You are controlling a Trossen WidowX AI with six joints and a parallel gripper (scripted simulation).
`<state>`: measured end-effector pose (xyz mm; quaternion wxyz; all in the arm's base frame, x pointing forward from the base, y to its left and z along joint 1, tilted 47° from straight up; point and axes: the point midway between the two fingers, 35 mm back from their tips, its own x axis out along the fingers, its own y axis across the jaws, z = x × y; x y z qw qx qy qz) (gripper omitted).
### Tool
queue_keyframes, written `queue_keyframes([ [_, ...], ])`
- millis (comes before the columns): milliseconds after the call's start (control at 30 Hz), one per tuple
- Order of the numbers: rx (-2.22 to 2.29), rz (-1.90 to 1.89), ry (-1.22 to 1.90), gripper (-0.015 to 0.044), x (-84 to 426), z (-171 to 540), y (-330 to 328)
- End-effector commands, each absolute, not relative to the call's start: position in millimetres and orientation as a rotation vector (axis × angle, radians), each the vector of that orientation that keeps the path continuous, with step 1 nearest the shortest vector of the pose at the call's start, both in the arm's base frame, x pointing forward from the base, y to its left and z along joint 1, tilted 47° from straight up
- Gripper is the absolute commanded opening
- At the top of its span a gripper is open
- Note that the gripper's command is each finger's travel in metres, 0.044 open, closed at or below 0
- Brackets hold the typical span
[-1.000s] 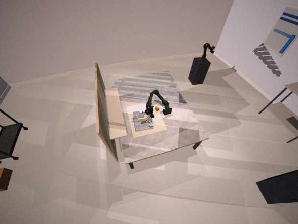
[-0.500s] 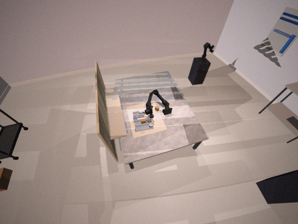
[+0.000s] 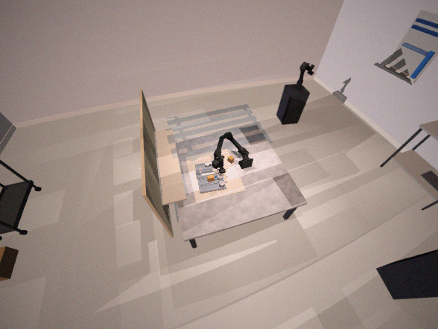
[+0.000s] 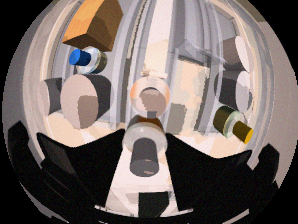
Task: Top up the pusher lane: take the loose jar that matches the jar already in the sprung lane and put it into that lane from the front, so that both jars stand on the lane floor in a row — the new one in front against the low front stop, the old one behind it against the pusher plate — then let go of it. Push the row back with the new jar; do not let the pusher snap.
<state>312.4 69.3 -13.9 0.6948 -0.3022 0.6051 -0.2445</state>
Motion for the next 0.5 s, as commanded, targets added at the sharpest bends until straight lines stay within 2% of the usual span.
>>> queue_keyframes([
  [0,-0.668,-0.548,1.323,0.0,323.4,-10.7,72.3],
  [467,-0.667,-0.548,1.323,0.0,329.0,-8.4,74.2],
])
